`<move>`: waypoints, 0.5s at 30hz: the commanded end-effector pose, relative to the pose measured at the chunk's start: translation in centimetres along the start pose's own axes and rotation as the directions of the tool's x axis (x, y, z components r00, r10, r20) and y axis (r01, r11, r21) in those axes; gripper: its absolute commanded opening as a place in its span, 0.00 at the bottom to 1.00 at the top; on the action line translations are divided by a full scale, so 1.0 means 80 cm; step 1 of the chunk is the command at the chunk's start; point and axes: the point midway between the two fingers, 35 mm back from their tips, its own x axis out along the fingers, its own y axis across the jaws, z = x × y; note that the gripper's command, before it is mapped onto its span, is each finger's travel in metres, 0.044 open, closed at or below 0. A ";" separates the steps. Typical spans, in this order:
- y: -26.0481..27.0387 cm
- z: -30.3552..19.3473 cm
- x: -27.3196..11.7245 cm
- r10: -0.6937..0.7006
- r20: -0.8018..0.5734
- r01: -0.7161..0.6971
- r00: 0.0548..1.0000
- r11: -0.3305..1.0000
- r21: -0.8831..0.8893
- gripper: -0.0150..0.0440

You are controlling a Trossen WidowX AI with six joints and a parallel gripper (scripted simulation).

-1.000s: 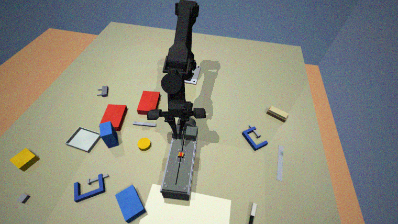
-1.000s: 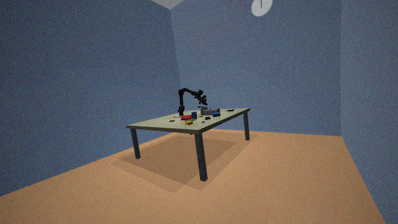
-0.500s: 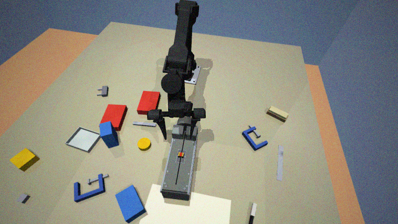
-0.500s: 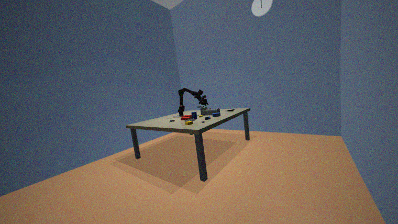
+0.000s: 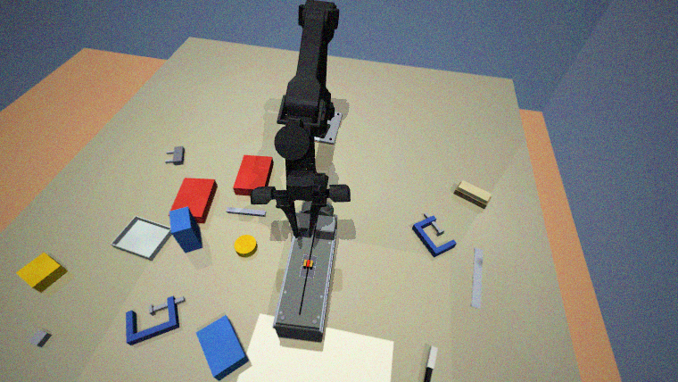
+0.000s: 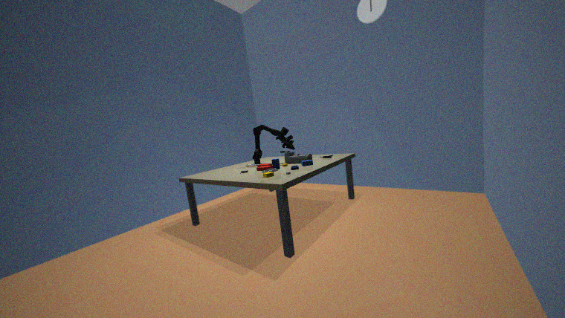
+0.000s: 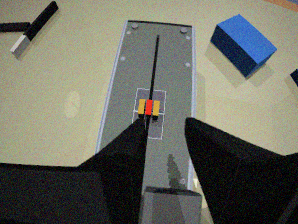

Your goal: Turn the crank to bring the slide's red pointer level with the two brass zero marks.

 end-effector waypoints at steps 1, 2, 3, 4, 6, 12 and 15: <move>0.000 0.000 0.000 0.000 0.000 0.000 1.000 1.000 0.000 0.29; 0.000 0.000 0.000 0.000 0.000 0.000 1.000 1.000 0.000 0.25; 0.000 0.000 0.000 0.000 0.000 0.000 1.000 1.000 0.000 0.25; 0.000 0.000 0.000 0.000 0.000 0.000 1.000 1.000 0.000 0.25; 0.000 0.000 0.000 0.000 0.000 0.000 1.000 1.000 0.000 0.25; 0.000 0.000 0.000 0.001 0.000 -0.001 1.000 1.000 0.000 0.25; 0.000 0.000 0.000 0.001 0.000 -0.001 1.000 1.000 0.000 0.25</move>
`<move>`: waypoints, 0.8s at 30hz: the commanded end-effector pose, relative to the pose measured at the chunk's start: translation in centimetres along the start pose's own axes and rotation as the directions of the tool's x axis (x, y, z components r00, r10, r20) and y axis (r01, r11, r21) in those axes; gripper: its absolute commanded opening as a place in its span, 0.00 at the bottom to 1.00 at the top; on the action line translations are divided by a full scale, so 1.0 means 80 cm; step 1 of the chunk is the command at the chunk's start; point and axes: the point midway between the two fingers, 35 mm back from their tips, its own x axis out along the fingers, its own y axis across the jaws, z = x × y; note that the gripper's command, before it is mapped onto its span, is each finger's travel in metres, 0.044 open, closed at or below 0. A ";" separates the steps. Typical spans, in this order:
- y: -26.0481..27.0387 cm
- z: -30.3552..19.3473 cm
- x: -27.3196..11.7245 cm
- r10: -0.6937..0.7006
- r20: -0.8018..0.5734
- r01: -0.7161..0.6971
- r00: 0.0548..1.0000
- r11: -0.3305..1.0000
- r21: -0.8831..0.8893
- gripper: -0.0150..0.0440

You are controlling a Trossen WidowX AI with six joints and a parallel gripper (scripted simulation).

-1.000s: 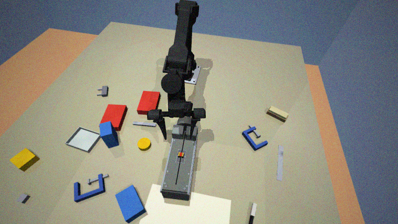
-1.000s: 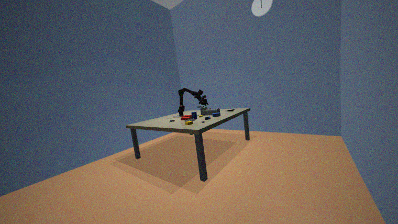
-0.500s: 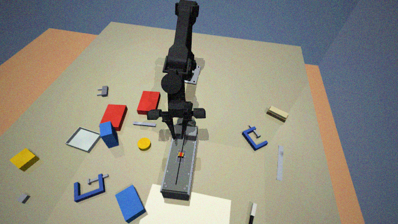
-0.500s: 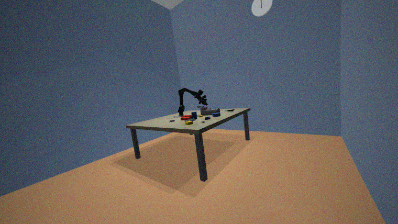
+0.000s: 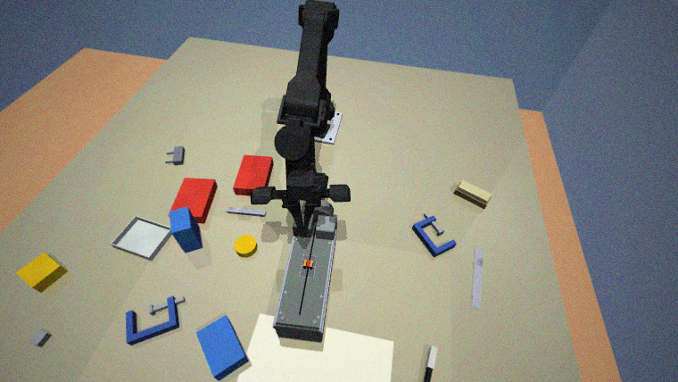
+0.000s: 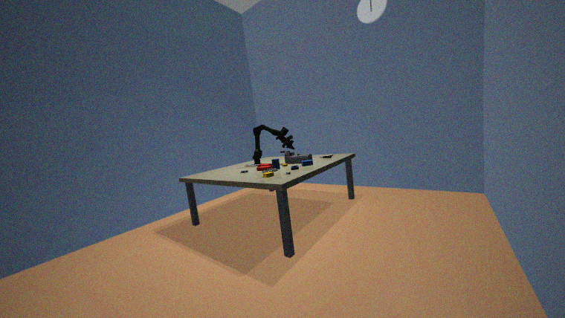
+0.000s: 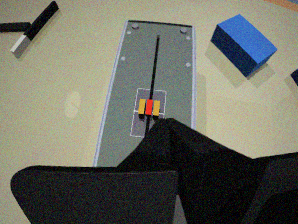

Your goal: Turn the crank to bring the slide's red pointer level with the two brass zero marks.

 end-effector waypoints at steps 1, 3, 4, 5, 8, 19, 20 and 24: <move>0.000 0.000 0.000 0.000 0.000 0.000 1.000 1.000 0.000 0.25; 0.000 0.000 0.000 0.000 0.000 0.000 1.000 1.000 0.000 0.25; 0.000 0.000 0.000 0.000 0.000 0.000 1.000 1.000 0.000 0.25; 0.000 0.000 0.000 0.000 0.000 0.000 1.000 1.000 0.000 0.25; 0.000 0.000 0.000 0.000 0.000 0.000 1.000 1.000 0.000 0.39; 0.000 0.000 0.000 0.000 0.000 0.000 1.000 1.000 0.000 0.88; 0.000 0.000 0.000 0.000 0.000 0.000 1.000 1.000 0.000 0.92; 0.000 0.000 0.000 0.000 0.000 0.000 1.000 1.000 0.000 0.96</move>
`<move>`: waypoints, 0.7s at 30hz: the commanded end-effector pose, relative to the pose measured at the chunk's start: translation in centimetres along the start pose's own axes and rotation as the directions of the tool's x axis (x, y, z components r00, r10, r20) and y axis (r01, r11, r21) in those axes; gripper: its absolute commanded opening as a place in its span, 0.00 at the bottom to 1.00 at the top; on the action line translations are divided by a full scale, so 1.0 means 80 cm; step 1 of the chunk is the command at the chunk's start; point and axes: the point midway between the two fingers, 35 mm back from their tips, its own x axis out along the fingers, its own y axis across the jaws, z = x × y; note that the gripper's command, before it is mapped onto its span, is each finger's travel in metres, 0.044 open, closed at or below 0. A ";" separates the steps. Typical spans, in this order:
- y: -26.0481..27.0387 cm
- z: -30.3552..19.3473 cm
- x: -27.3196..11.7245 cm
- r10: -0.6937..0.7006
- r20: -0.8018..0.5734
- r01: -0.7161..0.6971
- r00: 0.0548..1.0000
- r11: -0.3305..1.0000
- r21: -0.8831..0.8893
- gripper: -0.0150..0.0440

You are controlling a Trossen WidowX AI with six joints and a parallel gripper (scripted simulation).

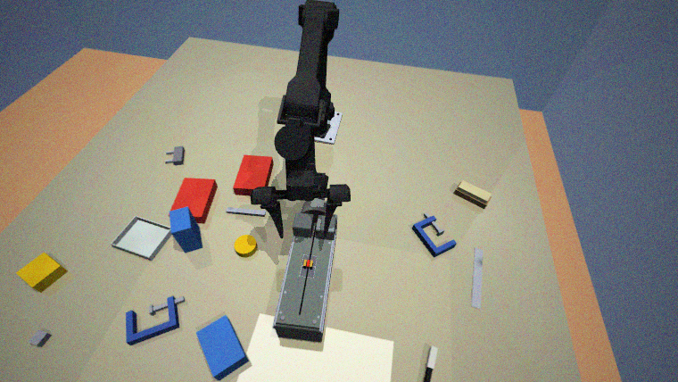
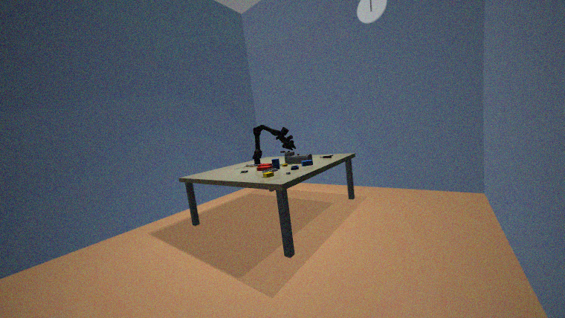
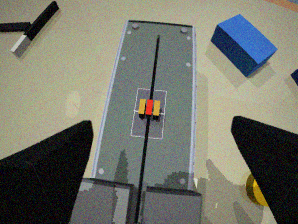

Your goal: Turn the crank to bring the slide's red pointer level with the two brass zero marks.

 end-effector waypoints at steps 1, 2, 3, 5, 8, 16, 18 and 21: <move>0.000 0.000 0.000 -0.001 0.000 0.001 1.000 1.000 0.000 0.91; 0.000 0.000 0.000 -0.001 0.000 0.001 1.000 1.000 0.000 0.87; 0.000 0.000 0.000 -0.001 0.000 0.001 1.000 1.000 0.000 0.82; 0.000 0.000 0.000 -0.001 0.000 0.001 1.000 1.000 0.000 0.73; 0.000 0.000 0.000 -0.001 0.000 0.001 1.000 1.000 0.000 0.60; 0.000 0.000 0.000 -0.001 0.000 0.001 1.000 1.000 0.000 0.25; 0.000 0.000 0.000 -0.001 0.000 0.001 1.000 1.000 0.000 0.25; 0.000 0.000 0.000 -0.001 0.000 0.001 1.000 1.000 0.000 0.25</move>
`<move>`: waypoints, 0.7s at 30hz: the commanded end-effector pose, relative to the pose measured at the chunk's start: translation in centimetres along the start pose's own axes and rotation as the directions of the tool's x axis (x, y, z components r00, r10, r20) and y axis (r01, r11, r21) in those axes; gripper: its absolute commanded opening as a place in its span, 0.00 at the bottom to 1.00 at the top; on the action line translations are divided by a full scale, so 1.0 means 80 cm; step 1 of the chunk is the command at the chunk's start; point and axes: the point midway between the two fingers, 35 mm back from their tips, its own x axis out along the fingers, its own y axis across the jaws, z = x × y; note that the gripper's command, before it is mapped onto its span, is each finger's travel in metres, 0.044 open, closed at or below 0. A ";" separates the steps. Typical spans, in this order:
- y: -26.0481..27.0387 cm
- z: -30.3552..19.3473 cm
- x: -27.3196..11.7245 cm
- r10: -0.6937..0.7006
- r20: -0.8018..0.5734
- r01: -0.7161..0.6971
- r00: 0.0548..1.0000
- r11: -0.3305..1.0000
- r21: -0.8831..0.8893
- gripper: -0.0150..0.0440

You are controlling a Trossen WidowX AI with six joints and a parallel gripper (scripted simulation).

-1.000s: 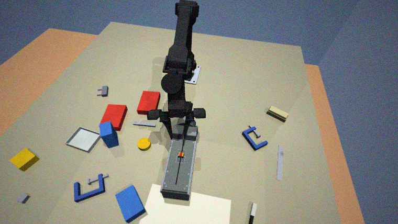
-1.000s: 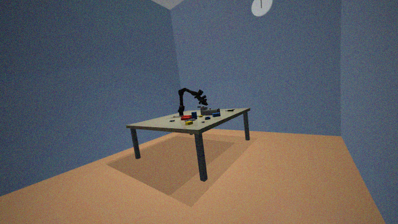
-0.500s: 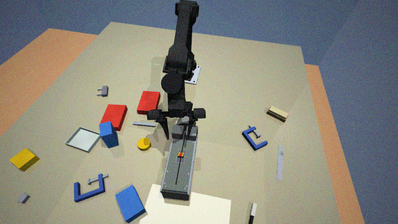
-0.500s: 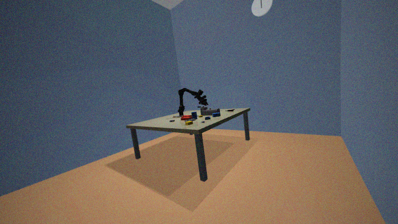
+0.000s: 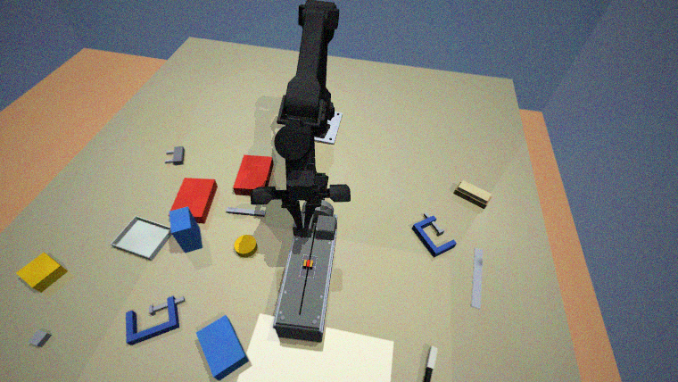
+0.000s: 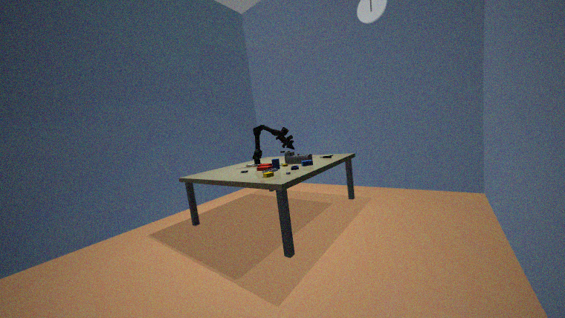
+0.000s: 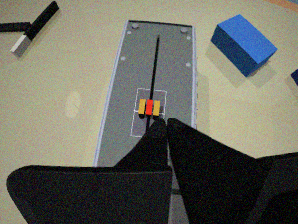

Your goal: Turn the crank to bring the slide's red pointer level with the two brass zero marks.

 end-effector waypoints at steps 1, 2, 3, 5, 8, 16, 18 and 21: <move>0.000 0.000 0.000 -0.001 0.000 0.001 1.000 1.000 0.000 0.25; 0.000 0.000 0.000 -0.001 0.000 0.001 1.000 1.000 0.000 0.25; 0.000 0.000 0.000 -0.001 0.000 0.001 1.000 1.000 0.000 0.25; 0.000 0.000 0.000 0.000 0.000 0.000 1.000 1.000 0.000 0.25; 0.000 0.000 0.000 0.000 0.000 0.000 1.000 1.000 0.000 0.25; 0.000 0.000 0.000 0.000 0.000 0.000 1.000 1.000 0.000 0.39; 0.000 0.000 0.000 0.000 0.000 0.000 1.000 1.000 0.000 0.48; 0.000 0.000 0.000 0.000 0.000 0.000 1.000 1.000 0.000 0.61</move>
